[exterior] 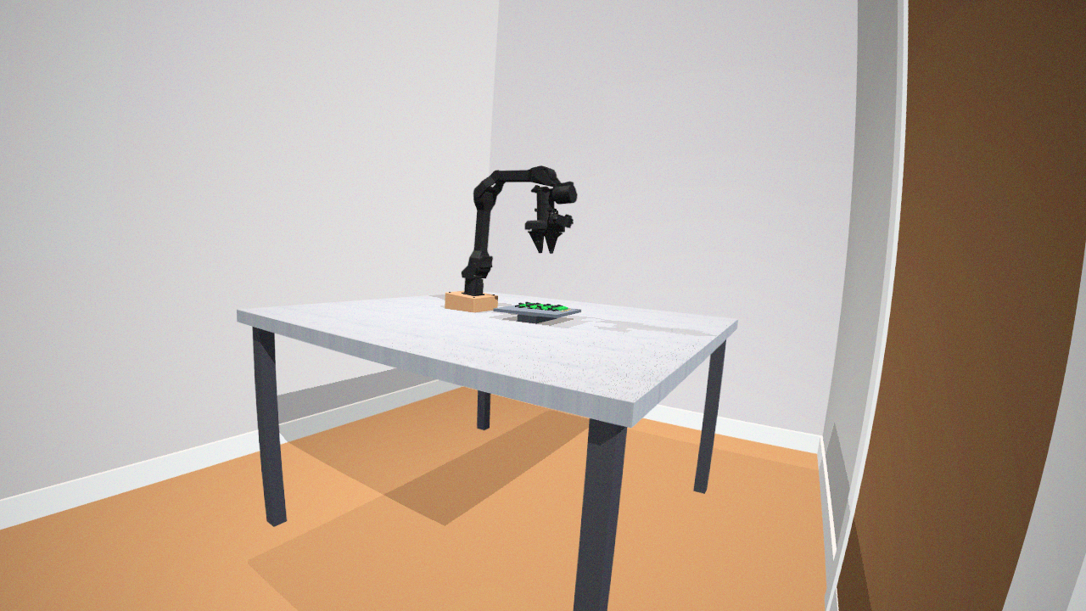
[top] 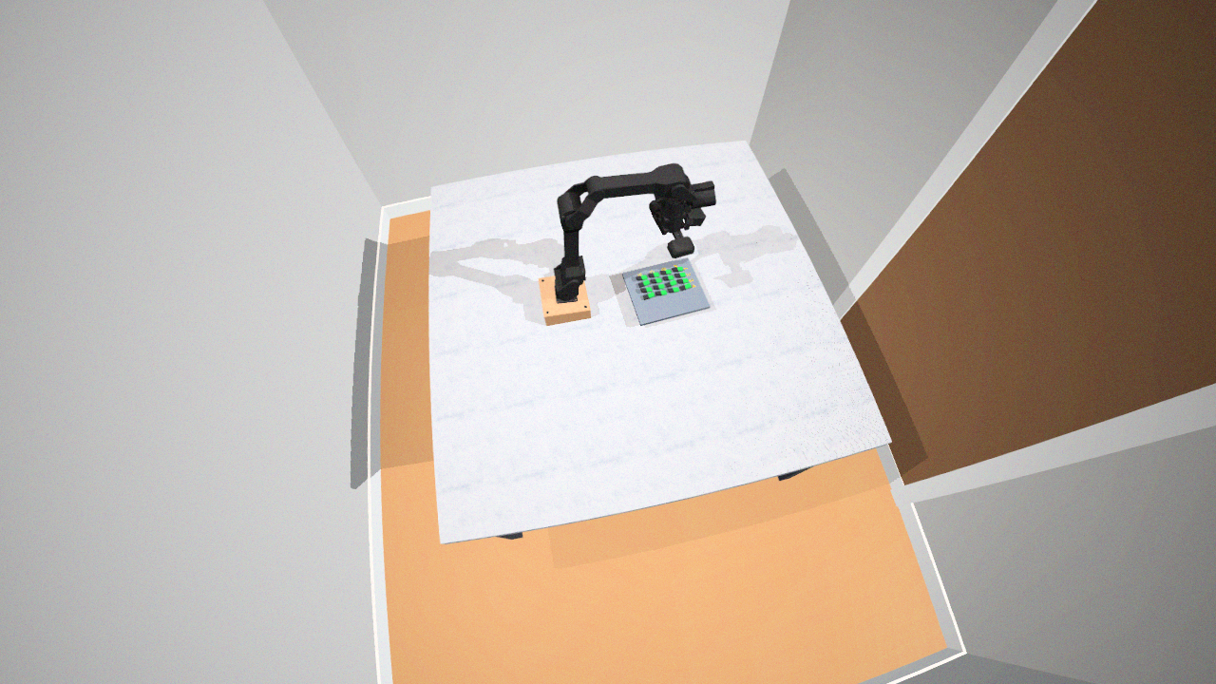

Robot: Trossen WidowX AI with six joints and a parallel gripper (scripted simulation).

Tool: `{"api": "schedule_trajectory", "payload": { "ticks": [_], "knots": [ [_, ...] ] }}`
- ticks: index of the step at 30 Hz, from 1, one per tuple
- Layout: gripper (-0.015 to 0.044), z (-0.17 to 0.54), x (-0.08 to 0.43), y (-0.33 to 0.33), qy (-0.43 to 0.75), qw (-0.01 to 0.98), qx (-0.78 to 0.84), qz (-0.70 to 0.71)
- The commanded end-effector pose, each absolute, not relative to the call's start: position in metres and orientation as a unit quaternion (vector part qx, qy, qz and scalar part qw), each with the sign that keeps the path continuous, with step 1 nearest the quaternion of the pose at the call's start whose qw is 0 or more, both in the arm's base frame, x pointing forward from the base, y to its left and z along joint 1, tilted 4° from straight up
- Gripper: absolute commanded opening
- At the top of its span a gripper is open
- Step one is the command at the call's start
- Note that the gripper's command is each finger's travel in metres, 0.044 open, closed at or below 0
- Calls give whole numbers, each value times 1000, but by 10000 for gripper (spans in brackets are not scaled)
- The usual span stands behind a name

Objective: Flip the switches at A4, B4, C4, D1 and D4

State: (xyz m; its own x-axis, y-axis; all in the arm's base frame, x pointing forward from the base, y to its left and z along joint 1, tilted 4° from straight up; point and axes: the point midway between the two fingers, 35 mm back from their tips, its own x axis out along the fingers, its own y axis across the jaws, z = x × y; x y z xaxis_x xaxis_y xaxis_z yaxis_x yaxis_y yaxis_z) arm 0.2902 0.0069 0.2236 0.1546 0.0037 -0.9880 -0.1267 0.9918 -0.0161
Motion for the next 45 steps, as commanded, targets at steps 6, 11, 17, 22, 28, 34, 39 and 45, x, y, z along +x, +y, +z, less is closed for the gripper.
{"api": "schedule_trajectory", "payload": {
  "ticks": [6,11,17,22,28,34,39,45],
  "knots": [
    [242,164,346,-14,659,750,-48,34],
    [111,126,370,-28,665,745,-48,30],
    [0,122,371,-28,666,744,-48,30],
    [0,92,375,-28,675,736,-48,30],
    [0,87,376,-28,675,736,-48,30],
    [0,80,376,-29,675,736,-48,30],
    [0,73,377,-29,675,736,-48,30],
    [0,68,378,-29,675,736,-48,30]
  ]
}}
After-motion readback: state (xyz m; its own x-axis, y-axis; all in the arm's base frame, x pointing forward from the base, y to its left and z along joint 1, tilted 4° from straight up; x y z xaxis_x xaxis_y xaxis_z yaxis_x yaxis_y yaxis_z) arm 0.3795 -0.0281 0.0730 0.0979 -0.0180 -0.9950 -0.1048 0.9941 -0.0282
